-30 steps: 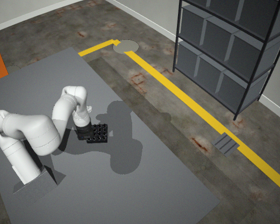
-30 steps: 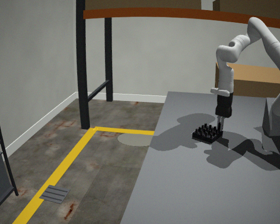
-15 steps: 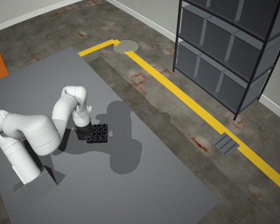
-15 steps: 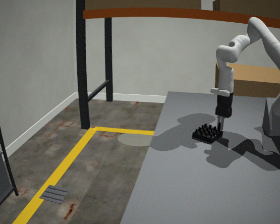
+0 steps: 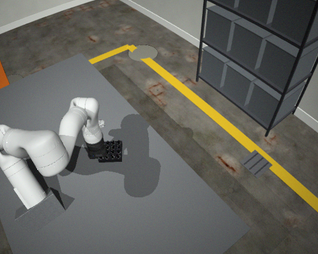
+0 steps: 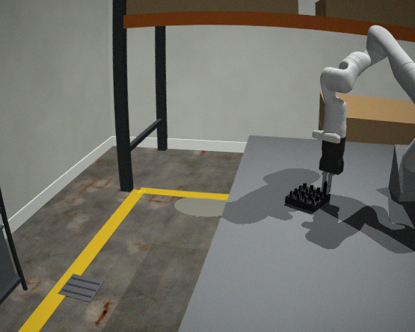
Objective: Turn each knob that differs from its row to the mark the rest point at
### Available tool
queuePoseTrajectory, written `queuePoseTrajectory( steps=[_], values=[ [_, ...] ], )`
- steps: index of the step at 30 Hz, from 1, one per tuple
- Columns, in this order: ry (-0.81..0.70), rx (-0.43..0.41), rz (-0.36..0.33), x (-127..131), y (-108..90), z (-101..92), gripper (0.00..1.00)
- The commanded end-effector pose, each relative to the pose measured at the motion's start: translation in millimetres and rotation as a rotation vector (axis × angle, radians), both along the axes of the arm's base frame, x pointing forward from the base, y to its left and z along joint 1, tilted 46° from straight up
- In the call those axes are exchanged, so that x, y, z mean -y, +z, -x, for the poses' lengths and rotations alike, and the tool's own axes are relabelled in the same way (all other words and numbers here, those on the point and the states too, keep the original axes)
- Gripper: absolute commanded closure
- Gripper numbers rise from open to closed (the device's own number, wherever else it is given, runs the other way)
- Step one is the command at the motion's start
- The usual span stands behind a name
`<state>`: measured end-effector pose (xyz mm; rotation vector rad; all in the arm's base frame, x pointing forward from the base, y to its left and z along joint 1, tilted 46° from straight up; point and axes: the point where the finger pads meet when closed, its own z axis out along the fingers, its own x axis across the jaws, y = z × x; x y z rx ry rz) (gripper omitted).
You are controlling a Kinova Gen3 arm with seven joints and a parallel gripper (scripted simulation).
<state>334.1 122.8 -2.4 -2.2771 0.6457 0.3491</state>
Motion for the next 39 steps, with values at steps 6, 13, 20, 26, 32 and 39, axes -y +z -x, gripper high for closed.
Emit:
queuePoseTrajectory(
  steps=[6, 13, 20, 26, 32, 39],
  values=[
    [-0.007, -0.005, 0.001, 0.5, 0.2, -0.5, 0.7],
    [-0.015, -0.013, 0.002, 0.5, 0.2, -0.5, 0.7],
    [-0.034, -0.032, 0.003, 0.5, 0.2, -0.5, 0.7],
    [-0.052, -0.052, 0.005, 0.5, 0.2, -0.5, 0.7],
    [-0.076, -0.077, 0.007, 0.5, 0.2, -0.5, 0.7],
    [-0.119, -0.12, 0.01, 0.5, 0.2, -0.5, 0.7]
  ],
)
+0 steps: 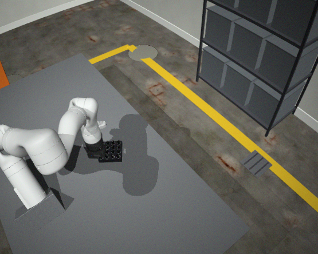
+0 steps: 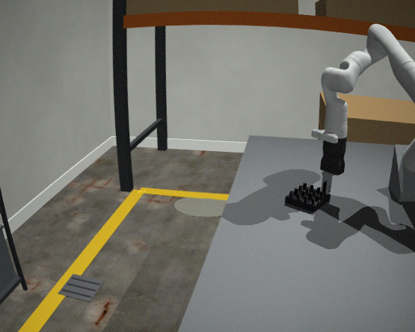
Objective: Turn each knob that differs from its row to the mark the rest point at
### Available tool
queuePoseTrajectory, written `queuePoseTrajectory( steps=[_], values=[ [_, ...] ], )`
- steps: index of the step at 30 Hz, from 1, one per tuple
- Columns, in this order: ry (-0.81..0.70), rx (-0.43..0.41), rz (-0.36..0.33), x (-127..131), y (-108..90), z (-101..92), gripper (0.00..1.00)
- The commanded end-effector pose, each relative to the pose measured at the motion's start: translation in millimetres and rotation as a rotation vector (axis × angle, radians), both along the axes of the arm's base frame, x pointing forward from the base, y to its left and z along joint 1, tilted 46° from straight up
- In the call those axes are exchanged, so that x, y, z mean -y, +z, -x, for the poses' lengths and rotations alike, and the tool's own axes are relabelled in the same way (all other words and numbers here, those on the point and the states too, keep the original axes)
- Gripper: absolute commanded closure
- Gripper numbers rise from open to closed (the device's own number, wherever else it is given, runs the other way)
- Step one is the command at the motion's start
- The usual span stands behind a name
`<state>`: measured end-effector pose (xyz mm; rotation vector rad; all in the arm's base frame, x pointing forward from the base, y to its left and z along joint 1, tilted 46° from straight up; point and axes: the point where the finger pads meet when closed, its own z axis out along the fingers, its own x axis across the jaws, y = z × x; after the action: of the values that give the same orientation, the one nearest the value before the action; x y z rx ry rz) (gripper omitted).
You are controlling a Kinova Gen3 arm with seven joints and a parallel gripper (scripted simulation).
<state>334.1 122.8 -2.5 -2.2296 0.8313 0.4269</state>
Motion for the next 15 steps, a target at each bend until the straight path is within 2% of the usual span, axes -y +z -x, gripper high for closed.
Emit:
queuePoseTrajectory(
  steps=[1, 15],
  values=[
    [-0.013, -0.011, 0.003, 0.6, 0.3, -0.4, 0.7],
    [-0.109, -0.11, 0.011, 0.6, 0.3, -0.4, 0.7]
  ],
)
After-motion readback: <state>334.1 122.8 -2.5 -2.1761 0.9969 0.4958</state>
